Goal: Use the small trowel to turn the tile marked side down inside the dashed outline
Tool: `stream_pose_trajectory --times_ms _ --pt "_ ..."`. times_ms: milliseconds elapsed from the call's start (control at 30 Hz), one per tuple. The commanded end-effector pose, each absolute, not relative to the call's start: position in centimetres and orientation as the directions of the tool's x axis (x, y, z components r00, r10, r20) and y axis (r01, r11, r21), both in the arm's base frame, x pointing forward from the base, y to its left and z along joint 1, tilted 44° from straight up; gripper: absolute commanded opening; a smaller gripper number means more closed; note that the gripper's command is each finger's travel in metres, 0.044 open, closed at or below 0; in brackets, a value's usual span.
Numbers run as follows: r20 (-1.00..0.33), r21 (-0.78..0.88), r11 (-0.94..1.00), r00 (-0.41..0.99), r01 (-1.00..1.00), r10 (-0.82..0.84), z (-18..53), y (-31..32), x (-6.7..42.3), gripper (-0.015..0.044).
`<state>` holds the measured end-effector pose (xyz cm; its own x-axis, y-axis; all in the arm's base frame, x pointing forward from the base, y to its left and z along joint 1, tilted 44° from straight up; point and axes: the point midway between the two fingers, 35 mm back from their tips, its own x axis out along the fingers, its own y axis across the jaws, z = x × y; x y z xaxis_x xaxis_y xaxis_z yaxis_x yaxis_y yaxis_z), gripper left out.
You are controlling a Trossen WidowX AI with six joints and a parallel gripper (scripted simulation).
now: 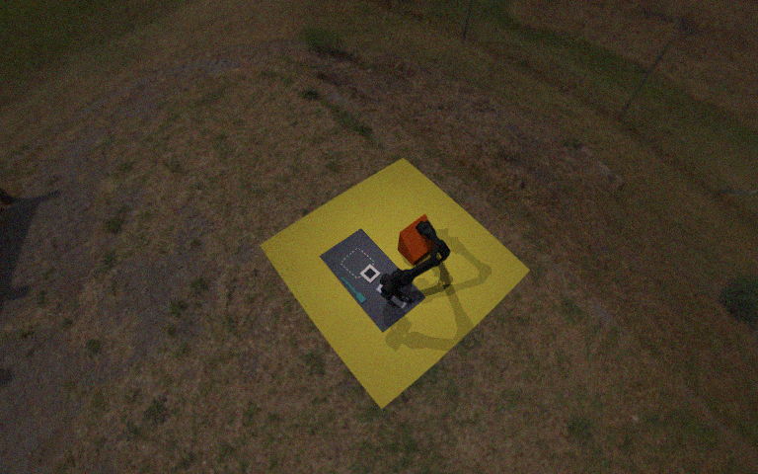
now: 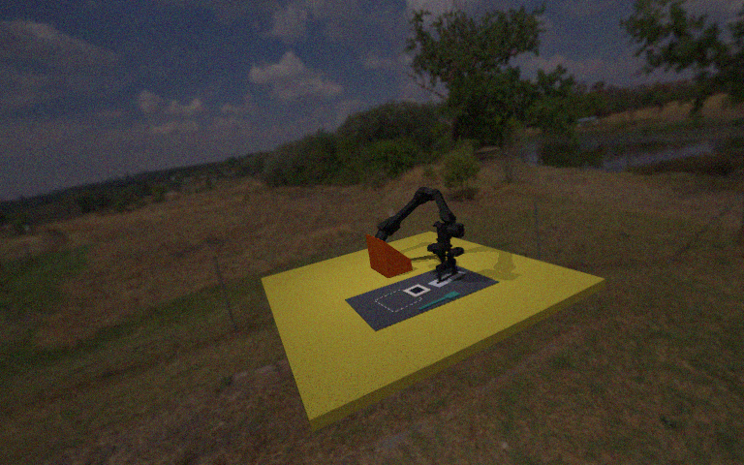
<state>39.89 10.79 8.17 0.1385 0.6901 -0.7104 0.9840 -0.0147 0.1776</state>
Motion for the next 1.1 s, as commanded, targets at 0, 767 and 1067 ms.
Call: stream_pose_trajectory --times_ms 0,767,1067 --pt "-0.714 0.173 -0.016 0.136 0.985 0.687 7.85 10.78 39.94 0.013" --pt "-0.714 -0.14 -0.331 0.136 0.933 0.687 7.84 10.77 39.94 0.013" --pt "-0.714 -0.241 -0.424 0.136 0.873 0.687 7.84 10.77 39.94 0.013"
